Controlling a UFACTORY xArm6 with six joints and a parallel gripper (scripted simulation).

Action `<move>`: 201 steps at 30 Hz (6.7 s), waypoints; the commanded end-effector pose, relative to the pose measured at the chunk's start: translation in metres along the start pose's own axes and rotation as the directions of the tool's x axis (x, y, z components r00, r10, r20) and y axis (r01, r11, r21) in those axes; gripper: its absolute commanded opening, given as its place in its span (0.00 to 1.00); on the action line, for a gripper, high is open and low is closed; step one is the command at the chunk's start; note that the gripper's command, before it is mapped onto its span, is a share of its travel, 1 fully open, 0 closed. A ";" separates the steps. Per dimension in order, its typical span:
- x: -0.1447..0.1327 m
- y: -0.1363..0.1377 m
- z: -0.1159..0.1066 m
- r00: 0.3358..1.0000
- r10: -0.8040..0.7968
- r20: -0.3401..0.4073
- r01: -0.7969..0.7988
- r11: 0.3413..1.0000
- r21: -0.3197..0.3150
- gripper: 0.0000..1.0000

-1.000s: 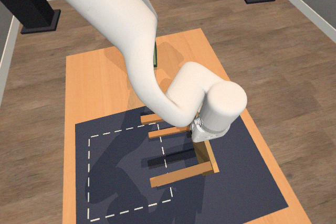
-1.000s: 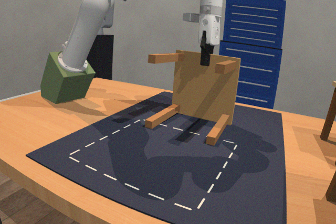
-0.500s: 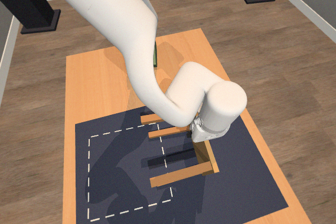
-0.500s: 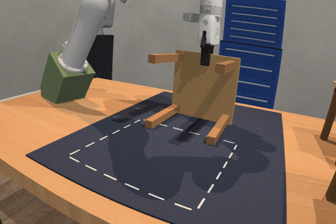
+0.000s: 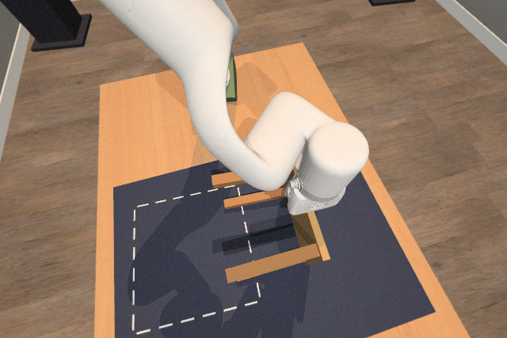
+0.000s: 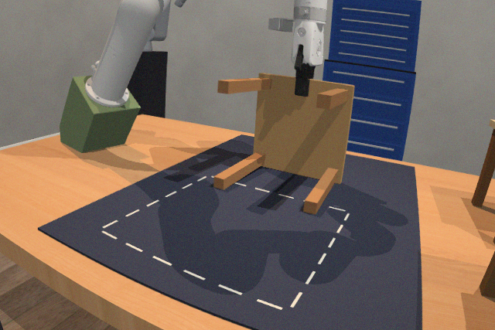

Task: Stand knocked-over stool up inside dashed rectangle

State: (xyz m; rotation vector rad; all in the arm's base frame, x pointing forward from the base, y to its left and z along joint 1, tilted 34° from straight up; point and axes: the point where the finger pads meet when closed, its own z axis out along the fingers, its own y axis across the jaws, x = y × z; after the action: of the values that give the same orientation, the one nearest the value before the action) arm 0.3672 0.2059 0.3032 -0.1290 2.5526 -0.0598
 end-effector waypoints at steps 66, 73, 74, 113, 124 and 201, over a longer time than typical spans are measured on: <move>-0.001 -0.133 -0.072 1.000 0.001 0.003 0.001 0.862 -0.507 0.21; -0.001 -0.164 -0.077 1.000 0.001 0.003 0.001 0.801 -0.598 0.21; -0.001 -0.169 -0.077 1.000 0.001 0.003 0.001 0.792 -0.611 0.21; -0.001 -0.309 -0.056 1.000 0.001 0.003 0.003 0.404 -0.915 0.21; -0.001 -0.332 -0.045 1.000 0.001 0.003 0.003 0.321 -0.947 0.21; -0.001 -0.370 -0.020 1.000 0.001 0.003 0.003 0.169 -0.986 0.21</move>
State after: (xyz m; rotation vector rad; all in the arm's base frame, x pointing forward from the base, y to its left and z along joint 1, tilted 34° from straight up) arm 0.3859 -0.1604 0.3457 -0.6237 2.0944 1.6828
